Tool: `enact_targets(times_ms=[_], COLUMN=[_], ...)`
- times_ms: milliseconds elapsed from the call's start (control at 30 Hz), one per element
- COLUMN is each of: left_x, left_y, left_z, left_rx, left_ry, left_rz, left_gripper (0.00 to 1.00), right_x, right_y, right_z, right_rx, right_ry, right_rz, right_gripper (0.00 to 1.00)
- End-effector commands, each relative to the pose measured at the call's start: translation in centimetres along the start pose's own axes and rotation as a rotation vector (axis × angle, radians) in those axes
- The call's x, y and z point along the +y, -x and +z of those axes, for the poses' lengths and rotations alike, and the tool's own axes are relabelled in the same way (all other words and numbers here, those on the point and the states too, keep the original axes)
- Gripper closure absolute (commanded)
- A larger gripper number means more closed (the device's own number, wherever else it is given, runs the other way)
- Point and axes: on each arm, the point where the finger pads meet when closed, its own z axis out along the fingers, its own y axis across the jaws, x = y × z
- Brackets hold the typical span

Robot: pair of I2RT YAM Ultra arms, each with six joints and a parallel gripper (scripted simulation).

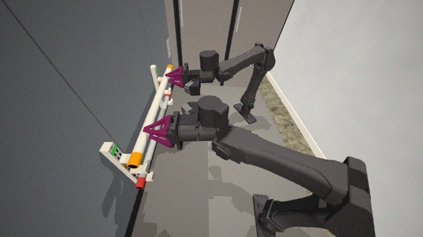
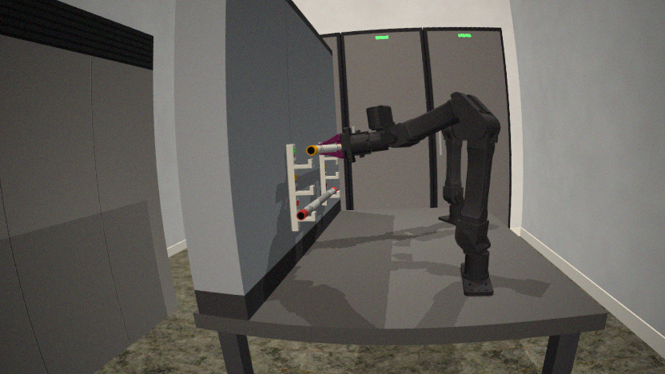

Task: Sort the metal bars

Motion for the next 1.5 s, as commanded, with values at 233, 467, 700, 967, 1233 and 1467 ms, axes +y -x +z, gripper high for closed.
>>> enact_targets(times_ms=[233,467,700,967,1233,1467], left_x=[3.2,3.1,2.6,1.5,0.7,-0.5], left_y=[-0.4,-0.3,-0.3,-0.3,-0.2,-0.2], left_z=[-1.2,-1.2,-1.2,-1.1,-1.0,-0.9], left_rx=[0.001,0.001,0.000,0.000,-0.001,-0.001], left_ry=[0.092,0.092,0.092,0.092,0.092,0.092], left_rz=[-0.022,-0.022,-0.022,-0.022,-0.023,-0.023], left_gripper=[1.00,1.00,1.00,1.00,1.00,1.00], right_x=[-4.0,-3.9,-3.4,-2.4,-1.5,-0.3], right_y=[-0.3,-0.3,-0.3,-0.3,-0.4,-0.4], right_z=[-1.6,-1.6,-1.5,-1.4,-1.3,-1.1], right_rx=[0.006,0.006,0.006,0.006,0.008,0.008], right_ry=[-0.115,-0.115,-0.115,-0.115,-0.116,-0.116], right_rz=[0.013,0.013,0.013,0.013,0.013,0.013], right_gripper=[1.00,1.00,1.00,1.00,1.00,1.00])
